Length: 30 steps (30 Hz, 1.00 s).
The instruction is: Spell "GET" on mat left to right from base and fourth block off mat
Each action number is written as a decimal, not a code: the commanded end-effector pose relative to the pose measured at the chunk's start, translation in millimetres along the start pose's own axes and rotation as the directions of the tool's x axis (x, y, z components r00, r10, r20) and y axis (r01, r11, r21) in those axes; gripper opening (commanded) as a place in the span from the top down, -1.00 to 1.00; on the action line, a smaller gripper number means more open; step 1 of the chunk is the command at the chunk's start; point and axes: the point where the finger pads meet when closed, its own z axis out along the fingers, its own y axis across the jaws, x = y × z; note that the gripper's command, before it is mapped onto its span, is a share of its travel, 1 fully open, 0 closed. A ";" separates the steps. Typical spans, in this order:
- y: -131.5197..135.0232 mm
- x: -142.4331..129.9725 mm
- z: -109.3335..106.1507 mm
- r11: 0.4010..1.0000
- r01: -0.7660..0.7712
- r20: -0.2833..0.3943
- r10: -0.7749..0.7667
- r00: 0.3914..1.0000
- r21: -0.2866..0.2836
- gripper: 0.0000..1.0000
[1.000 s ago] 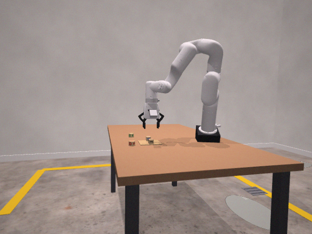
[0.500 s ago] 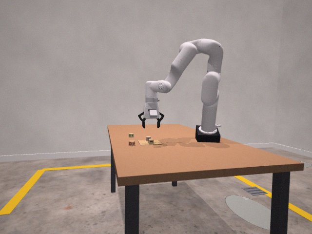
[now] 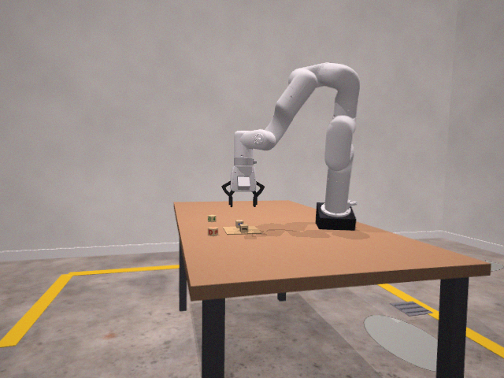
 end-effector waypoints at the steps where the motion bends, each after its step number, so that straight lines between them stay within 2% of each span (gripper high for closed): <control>1: 9.1 2.1 -1.3 0.990 -0.139 0.002 0.139 0.990 -0.001 -1.00; 4: 10.3 2.4 -1.4 0.987 -0.161 0.002 0.161 0.987 -0.001 -1.00; 6: 15.0 3.9 -1.4 0.970 -0.243 0.000 0.243 0.970 -0.001 -1.00; 19: 30.1 8.3 -1.4 0.867 -0.498 -0.003 0.498 0.867 0.001 -1.00; 21: 30.1 8.3 -1.4 0.867 -0.498 -0.003 0.498 0.867 0.001 -1.00; 22: 33.6 9.2 -1.3 0.833 -0.553 -0.004 0.553 0.833 0.002 -1.00; 30: 42.4 11.7 -1.1 0.731 -0.682 -0.004 0.682 0.731 0.003 -1.00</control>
